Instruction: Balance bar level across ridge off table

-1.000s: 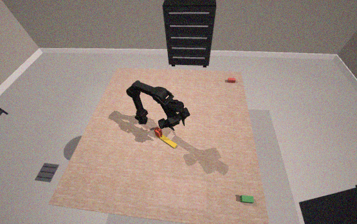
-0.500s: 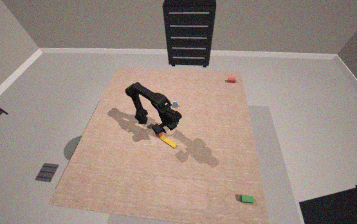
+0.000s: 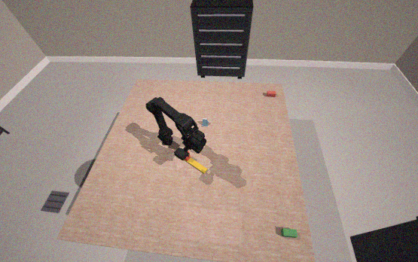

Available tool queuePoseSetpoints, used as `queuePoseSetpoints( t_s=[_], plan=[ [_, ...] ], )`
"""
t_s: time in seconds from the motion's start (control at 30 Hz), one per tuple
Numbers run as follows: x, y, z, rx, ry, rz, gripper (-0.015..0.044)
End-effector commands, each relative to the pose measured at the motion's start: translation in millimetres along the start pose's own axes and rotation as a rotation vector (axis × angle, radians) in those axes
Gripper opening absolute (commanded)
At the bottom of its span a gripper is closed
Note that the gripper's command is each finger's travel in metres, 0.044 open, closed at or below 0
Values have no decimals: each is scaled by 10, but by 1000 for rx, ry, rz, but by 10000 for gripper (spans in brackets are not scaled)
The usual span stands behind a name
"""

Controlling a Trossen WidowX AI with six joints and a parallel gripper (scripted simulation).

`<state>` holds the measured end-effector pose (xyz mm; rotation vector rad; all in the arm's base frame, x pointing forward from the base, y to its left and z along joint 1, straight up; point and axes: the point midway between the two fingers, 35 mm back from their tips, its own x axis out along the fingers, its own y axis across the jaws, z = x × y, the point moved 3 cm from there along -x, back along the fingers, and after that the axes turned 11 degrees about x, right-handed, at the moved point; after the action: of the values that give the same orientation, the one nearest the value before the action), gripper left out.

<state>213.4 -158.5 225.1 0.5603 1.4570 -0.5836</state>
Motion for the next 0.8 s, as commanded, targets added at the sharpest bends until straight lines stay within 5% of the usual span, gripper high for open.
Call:
queuePoseSetpoints(
  t_s=[0.0,0.6,0.77],
  plan=[
    [73,-3,-20,-10,11,3,315],
    [1181,0,-38,-10,11,3,315],
    [1221,-1,-48,-10,11,3,315]
  ],
)
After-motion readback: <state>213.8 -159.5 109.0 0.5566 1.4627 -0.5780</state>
